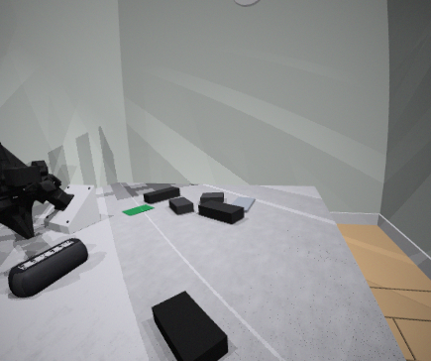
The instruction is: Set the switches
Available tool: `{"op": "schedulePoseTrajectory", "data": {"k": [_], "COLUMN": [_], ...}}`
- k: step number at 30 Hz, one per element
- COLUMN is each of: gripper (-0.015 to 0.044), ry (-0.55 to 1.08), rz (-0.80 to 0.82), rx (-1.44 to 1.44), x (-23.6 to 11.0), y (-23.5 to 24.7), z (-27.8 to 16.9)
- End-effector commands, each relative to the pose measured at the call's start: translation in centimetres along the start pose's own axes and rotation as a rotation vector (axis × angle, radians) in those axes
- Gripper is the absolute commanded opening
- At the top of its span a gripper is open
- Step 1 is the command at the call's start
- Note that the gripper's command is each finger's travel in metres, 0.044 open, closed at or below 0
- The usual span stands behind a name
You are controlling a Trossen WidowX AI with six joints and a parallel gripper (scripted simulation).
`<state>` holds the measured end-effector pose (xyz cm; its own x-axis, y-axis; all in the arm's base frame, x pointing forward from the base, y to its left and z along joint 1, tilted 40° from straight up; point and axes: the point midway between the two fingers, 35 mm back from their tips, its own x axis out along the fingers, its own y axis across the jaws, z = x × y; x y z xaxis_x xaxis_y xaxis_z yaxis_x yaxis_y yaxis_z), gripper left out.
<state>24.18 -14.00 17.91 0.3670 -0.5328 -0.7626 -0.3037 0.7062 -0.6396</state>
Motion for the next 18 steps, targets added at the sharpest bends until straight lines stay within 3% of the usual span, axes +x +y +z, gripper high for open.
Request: {"op": "schedulePoseTrajectory", "data": {"k": [1,17,18], "gripper": [0.0,0.0,0.0026], "ry": [-0.015,-0.015,-0.015], "rz": [0.004,0.004,0.004], "rx": [0.057,0.057,0.057], "x": [0.0,0.0,0.0], "y": [0.27,0.27,0.27], "z": [-0.12,-0.12,-0.12]}}
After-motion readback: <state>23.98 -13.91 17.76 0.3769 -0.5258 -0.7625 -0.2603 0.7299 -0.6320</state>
